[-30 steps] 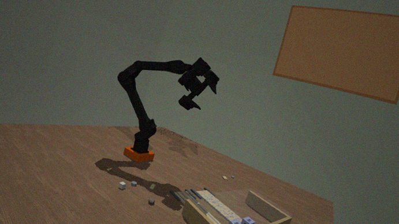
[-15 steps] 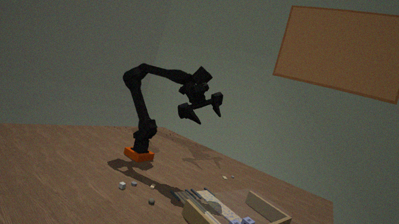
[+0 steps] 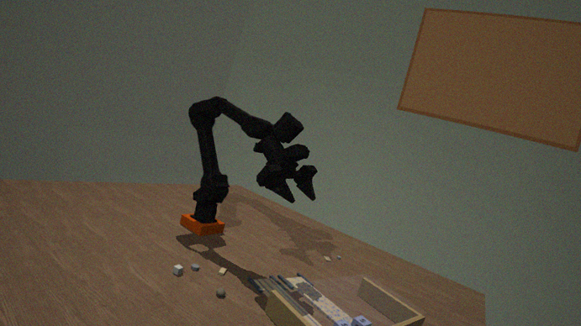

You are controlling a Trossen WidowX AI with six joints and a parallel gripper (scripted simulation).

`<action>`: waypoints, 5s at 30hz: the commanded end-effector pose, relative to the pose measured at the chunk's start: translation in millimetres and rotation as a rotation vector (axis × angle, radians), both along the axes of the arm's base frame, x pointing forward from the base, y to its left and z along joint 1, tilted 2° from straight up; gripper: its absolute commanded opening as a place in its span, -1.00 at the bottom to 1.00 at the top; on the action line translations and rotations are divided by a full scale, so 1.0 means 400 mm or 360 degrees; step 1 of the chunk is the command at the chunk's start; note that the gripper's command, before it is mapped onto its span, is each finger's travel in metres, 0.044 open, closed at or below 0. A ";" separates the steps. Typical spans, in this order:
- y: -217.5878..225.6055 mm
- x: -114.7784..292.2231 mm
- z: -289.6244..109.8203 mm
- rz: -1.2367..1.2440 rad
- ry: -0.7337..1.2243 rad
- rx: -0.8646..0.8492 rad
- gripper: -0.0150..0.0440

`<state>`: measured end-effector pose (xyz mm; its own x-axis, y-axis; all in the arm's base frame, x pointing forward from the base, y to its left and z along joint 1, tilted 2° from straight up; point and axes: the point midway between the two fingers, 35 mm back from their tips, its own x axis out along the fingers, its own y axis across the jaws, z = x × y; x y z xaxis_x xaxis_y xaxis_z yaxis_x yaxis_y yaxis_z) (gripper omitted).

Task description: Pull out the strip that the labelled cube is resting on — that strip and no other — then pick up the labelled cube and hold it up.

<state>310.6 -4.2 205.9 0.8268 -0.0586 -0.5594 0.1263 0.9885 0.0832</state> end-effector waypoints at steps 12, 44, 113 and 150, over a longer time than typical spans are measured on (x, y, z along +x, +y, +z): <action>-0.009 0.004 -0.048 0.0166 0.0048 -0.0132 0.86; 0.059 0.186 -0.322 -0.0208 0.1531 0.0219 -0.49; 0.047 0.186 -0.494 -0.0208 0.1532 0.0218 -0.49; 0.047 0.187 -0.502 -0.0208 0.1532 0.0218 -0.49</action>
<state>385.5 14.2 8.0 0.0075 -0.0046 -1.0000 0.3131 0.9497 -0.0020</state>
